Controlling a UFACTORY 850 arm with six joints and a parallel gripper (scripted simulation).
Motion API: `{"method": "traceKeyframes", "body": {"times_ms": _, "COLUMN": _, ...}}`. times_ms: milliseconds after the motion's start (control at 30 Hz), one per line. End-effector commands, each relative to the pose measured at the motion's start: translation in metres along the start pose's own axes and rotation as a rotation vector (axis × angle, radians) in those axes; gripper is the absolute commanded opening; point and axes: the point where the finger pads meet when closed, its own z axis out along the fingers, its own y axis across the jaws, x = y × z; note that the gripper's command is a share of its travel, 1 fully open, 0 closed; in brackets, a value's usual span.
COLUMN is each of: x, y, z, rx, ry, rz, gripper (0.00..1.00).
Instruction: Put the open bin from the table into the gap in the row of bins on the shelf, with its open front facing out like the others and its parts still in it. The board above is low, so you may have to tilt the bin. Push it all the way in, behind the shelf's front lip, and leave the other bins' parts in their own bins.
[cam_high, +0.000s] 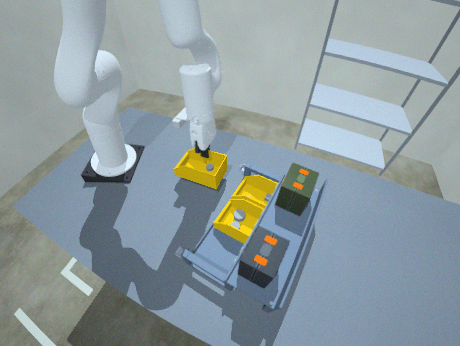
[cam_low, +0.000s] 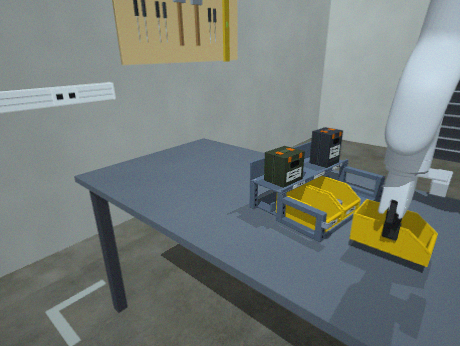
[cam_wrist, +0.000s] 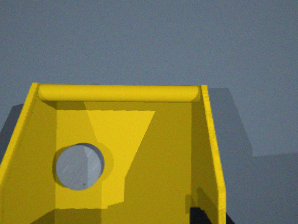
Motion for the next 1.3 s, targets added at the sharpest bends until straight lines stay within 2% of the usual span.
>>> {"method": "traceKeyframes", "body": {"times_ms": 0, "x": -0.001, "y": 0.000, "z": -0.001, "rx": 0.008, "ry": 0.000, "rz": 0.000, "gripper": 0.00}}
{"method": "traceKeyframes", "body": {"times_ms": 167, "x": -0.001, "y": 0.000, "z": -0.001, "rx": 0.008, "ry": 0.000, "rz": 0.000, "gripper": 0.00}}
{"method": "traceKeyframes", "body": {"times_ms": 333, "x": 0.002, "y": -0.015, "z": -0.001, "rx": 0.008, "ry": -0.001, "rz": 0.145, "gripper": 0.00}}
{"method": "traceKeyframes", "body": {"times_ms": 733, "x": 0.002, "y": -0.015, "z": -0.001, "rx": 0.008, "ry": -0.001, "rz": 0.145, "gripper": 0.00}}
{"method": "traceKeyframes", "body": {"times_ms": 900, "x": 0.003, "y": -0.029, "z": -0.001, "rx": 0.008, "ry": -0.001, "rz": 0.145, "gripper": 0.00}}
{"method": "traceKeyframes", "body": {"times_ms": 1267, "x": 0.003, "y": -0.029, "z": -0.001, "rx": 0.008, "ry": -0.001, "rz": 0.145, "gripper": 0.00}}
